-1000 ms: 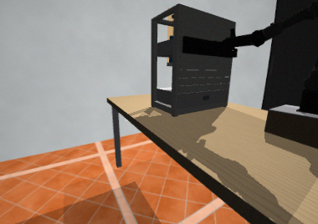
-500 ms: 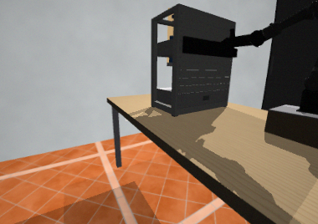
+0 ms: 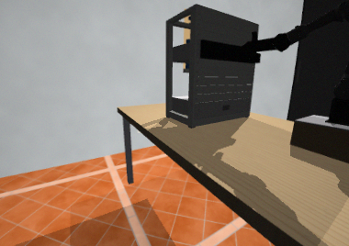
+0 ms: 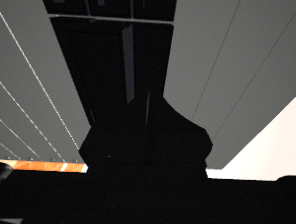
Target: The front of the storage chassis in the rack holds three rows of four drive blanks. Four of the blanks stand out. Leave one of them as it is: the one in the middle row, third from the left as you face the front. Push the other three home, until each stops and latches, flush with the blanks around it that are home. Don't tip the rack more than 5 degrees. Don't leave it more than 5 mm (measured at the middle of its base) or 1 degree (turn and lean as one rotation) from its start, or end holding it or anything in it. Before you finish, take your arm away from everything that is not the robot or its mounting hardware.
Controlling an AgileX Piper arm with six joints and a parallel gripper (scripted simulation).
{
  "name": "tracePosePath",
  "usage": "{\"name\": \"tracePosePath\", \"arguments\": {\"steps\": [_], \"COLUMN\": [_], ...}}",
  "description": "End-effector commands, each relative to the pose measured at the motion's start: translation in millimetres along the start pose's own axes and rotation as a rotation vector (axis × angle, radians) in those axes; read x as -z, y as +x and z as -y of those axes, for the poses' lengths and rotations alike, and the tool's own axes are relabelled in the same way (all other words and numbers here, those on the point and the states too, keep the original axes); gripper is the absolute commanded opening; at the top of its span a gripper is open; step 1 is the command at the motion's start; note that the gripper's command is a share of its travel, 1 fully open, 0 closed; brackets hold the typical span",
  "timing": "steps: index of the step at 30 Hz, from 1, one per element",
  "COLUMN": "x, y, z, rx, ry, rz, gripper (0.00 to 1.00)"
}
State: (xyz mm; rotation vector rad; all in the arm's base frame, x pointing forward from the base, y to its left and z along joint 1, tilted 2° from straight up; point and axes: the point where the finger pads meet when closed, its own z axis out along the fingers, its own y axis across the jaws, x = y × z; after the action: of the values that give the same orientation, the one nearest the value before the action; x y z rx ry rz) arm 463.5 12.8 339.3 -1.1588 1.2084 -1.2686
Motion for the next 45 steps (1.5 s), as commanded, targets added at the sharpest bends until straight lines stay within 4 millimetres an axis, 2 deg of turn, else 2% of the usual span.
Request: {"name": "tracePosePath", "arguments": {"steps": [1,45], "x": [-2.4,-10.1], "y": [-0.6,-0.8], "z": [-1.8,-2.7], "rx": [0.001,0.001], "ry": [-0.003,-0.003], "rz": [0.001,0.001], "gripper": [0.0,0.0]}}
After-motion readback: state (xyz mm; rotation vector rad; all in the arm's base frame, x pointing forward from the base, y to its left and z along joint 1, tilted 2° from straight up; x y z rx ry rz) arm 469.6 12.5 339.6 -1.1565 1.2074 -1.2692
